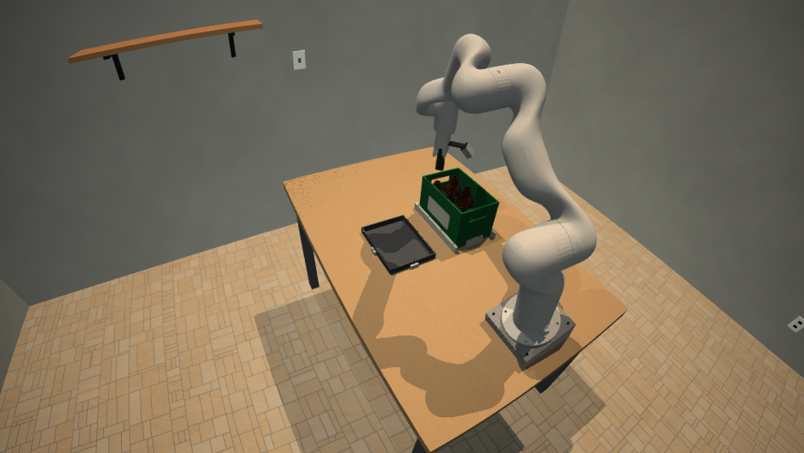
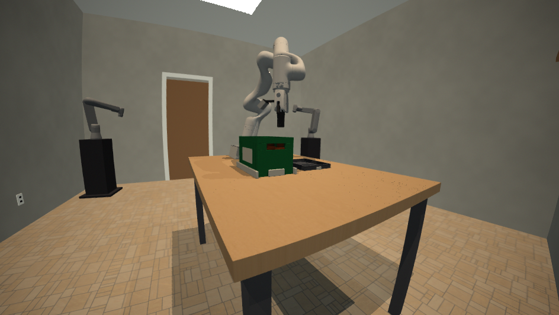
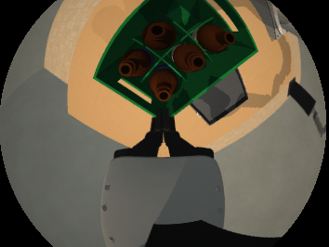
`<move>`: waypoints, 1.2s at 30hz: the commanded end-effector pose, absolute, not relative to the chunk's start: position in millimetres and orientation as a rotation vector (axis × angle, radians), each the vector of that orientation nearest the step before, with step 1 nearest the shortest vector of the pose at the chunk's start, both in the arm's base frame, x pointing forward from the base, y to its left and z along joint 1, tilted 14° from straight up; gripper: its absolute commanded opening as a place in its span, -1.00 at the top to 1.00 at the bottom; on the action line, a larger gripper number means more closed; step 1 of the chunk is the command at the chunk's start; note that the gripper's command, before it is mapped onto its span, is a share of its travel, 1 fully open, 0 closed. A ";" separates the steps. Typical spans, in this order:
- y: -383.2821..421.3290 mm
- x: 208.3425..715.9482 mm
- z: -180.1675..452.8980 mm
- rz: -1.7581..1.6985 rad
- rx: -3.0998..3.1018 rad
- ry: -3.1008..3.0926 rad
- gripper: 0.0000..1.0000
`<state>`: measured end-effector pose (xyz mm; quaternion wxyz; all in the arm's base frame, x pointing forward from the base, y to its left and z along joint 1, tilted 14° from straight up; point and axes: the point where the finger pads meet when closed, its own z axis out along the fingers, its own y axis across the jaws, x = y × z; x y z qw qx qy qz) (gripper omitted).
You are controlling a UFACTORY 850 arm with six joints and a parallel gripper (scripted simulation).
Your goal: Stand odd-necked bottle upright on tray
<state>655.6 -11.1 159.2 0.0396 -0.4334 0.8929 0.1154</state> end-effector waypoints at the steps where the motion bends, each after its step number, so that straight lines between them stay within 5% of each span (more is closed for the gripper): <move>1: -12.3 655.5 160.2 0.352 -1.328 2.735 1.00; 24: -117.1 491.3 138.4 0.352 -1.328 2.735 1.00; 30: -117.5 490.0 138.2 0.352 -1.328 2.735 1.00; 31: -117.5 490.0 138.2 0.352 -1.328 2.735 -0.30; 36: -117.5 490.0 138.2 0.352 -1.328 2.735 -0.30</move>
